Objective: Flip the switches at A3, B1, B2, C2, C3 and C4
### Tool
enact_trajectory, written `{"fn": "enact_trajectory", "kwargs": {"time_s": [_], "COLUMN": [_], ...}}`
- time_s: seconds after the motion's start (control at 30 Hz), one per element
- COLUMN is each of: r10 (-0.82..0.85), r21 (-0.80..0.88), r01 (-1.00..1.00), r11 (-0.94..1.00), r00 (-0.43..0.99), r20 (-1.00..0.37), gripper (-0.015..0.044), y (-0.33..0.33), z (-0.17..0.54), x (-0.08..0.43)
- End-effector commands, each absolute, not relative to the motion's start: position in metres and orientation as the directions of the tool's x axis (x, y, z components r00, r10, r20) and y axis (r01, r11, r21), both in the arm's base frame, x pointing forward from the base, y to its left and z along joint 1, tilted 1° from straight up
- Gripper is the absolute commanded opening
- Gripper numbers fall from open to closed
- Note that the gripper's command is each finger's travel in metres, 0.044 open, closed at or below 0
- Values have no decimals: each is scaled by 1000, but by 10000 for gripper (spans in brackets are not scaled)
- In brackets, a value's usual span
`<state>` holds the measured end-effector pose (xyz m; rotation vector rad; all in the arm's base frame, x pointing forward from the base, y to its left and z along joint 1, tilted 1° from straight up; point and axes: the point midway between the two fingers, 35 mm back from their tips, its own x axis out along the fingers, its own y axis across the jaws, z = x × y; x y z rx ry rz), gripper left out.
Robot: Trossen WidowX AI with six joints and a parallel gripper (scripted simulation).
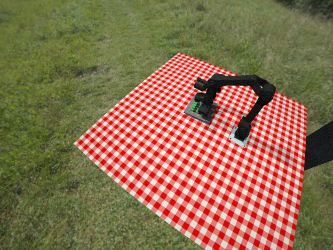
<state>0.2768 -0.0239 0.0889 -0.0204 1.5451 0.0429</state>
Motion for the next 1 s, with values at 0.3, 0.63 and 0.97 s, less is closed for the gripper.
{"fn": "enact_trajectory", "kwargs": {"time_s": [0.3,0.63,0.97], "r10": [13,13,13], "r21": [12,12,12], "r01": [-41,-41,-41], "r11": [999,999,999], "r00": [27,27,27], "r20": [-1000,-1000,-1000], "gripper": [0,0,0], "y": [-24,-24,-24], "z": [88,87,85], "x": [277,277,277]}}
